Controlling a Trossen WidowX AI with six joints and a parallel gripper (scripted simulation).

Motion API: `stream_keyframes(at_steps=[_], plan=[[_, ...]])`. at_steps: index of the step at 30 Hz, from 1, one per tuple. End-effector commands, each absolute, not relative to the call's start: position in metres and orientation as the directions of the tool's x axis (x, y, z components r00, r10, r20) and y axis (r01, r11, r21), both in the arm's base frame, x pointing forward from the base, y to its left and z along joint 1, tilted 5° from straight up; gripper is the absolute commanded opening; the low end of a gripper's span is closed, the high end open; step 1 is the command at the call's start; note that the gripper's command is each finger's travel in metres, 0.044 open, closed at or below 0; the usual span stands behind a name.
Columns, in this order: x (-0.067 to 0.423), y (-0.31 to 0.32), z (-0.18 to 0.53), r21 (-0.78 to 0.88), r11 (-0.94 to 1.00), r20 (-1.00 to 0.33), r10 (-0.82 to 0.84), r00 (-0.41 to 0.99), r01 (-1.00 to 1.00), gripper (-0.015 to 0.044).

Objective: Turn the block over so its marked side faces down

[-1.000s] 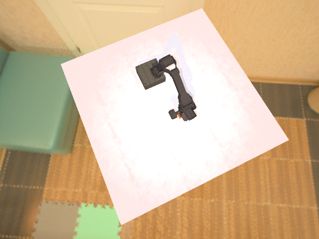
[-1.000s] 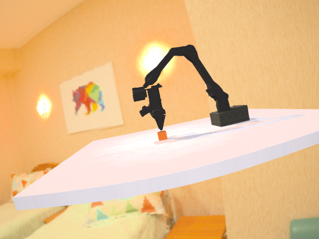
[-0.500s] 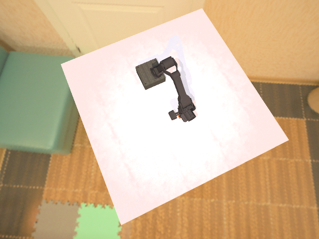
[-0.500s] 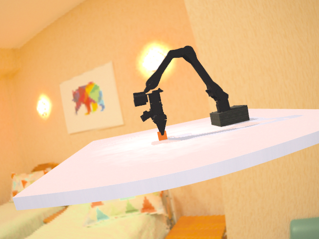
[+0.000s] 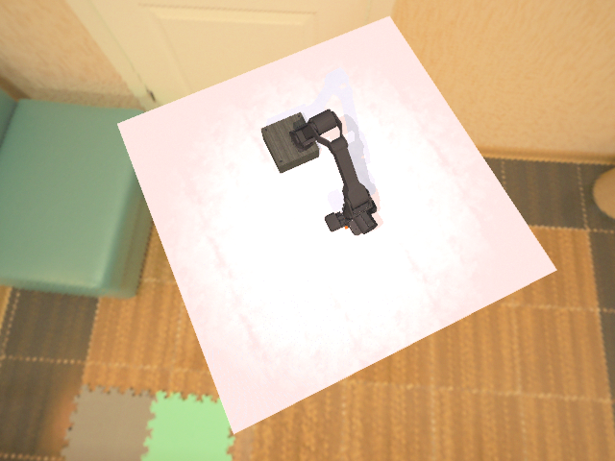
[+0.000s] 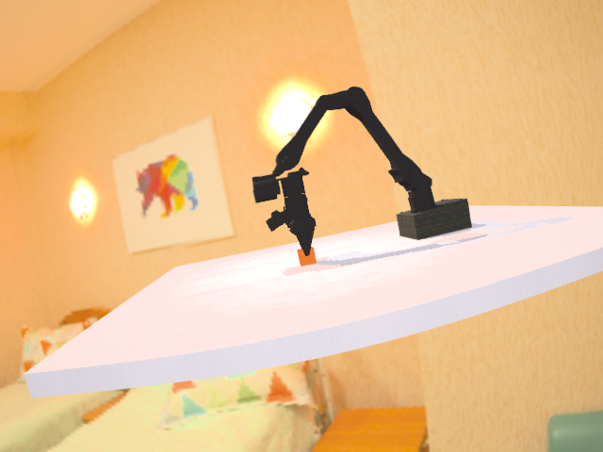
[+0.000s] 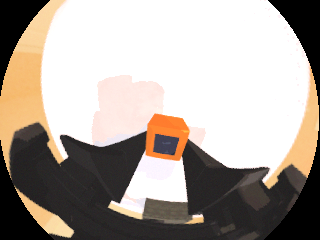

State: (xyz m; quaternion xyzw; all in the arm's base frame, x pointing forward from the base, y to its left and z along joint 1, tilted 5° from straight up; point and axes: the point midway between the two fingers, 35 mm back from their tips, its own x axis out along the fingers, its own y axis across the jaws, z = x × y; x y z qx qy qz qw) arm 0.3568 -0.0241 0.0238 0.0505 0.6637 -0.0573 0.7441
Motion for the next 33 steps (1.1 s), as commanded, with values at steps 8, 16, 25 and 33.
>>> stream_keyframes(at_steps=[8, 16, 25, 33], plan=[[0.357, -0.024, 0.023, 0.001, 0.988, -0.993, -0.016, 0.113, 0.151, 0.0084], [0.354, -0.023, 0.048, 0.001, 0.988, -0.993, -0.016, 0.113, 0.151, 0.0000], [0.355, -0.023, 0.051, 0.001, 0.989, -0.988, -0.022, 0.151, 0.150, 0.0000], [0.357, -0.023, 0.046, -0.001, 0.989, -0.961, -0.042, 0.273, 0.148, 0.0000]])
